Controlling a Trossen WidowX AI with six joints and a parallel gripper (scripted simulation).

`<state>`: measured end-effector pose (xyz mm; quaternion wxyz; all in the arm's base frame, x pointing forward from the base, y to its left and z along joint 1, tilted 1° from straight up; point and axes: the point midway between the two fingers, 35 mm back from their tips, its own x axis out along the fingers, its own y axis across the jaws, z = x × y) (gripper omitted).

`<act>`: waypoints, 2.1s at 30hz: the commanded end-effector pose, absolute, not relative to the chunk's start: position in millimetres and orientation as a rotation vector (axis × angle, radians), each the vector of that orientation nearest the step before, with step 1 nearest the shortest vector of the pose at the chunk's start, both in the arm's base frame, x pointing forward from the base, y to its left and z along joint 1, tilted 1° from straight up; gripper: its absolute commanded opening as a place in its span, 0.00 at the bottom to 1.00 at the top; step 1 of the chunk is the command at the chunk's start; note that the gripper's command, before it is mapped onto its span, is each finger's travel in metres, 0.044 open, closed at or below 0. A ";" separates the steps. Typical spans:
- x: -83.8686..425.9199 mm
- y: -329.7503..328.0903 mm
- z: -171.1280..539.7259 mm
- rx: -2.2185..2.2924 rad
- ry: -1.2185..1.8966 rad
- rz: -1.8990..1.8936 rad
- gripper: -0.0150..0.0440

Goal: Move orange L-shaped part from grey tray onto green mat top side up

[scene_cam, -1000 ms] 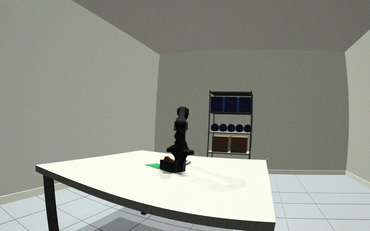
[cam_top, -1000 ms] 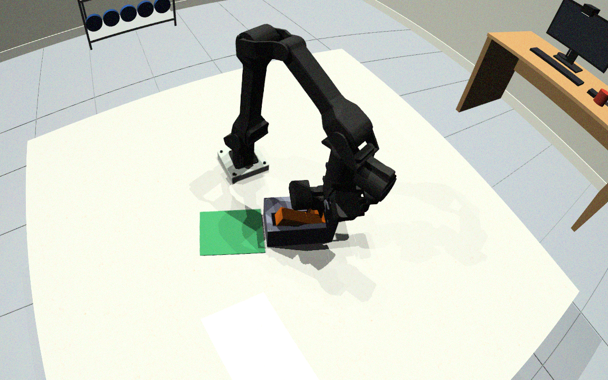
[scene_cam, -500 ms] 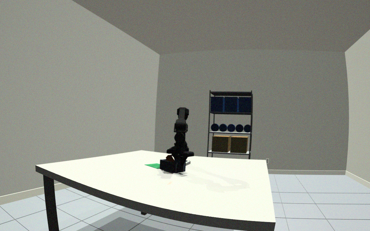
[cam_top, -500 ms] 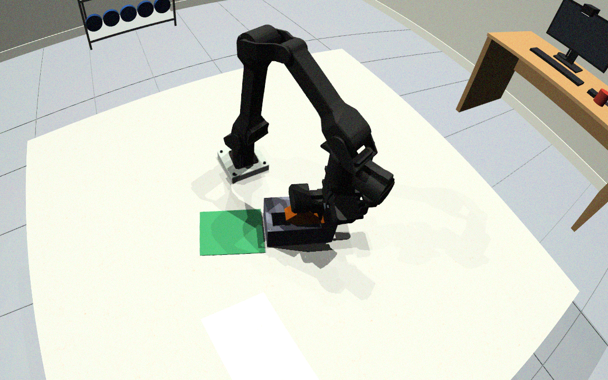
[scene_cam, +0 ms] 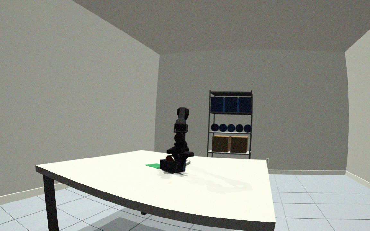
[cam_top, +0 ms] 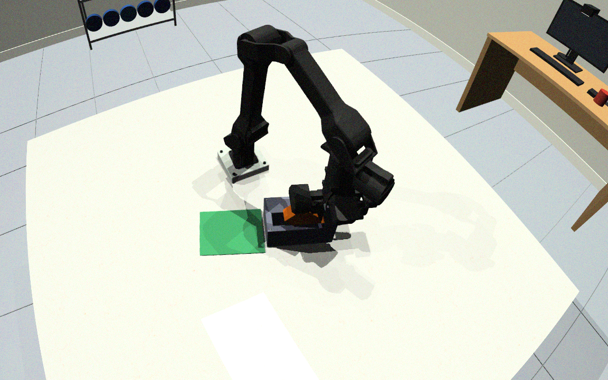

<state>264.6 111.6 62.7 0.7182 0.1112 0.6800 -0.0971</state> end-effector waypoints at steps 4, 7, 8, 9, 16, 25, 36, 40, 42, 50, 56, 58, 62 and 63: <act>264.6 111.6 62.7 0.246 1.504 -0.215 0.56; 264.7 111.9 63.1 0.246 1.504 -0.215 0.56; 264.8 112.6 63.9 0.246 1.505 -0.216 0.56; 264.9 113.5 65.0 0.245 1.505 -0.216 0.56; 265.8 121.6 75.0 0.242 1.512 -0.223 0.56; 260.2 111.5 160.3 0.241 1.511 -0.224 0.56; 260.5 111.7 166.9 0.253 1.502 -0.221 0.56; 260.5 111.7 166.9 0.253 1.502 -0.221 0.56; 260.5 111.7 166.9 0.253 1.502 -0.221 0.56; 260.5 111.7 166.9 0.253 1.502 -0.221 0.56; 260.5 109.6 167.0 0.220 1.505 -0.190 0.65; 260.3 104.8 167.3 0.146 1.511 -0.122 0.73; 259.0 88.9 167.9 -0.103 1.513 0.109 0.73; 258.5 84.6 168.1 -0.171 1.509 0.172 0.73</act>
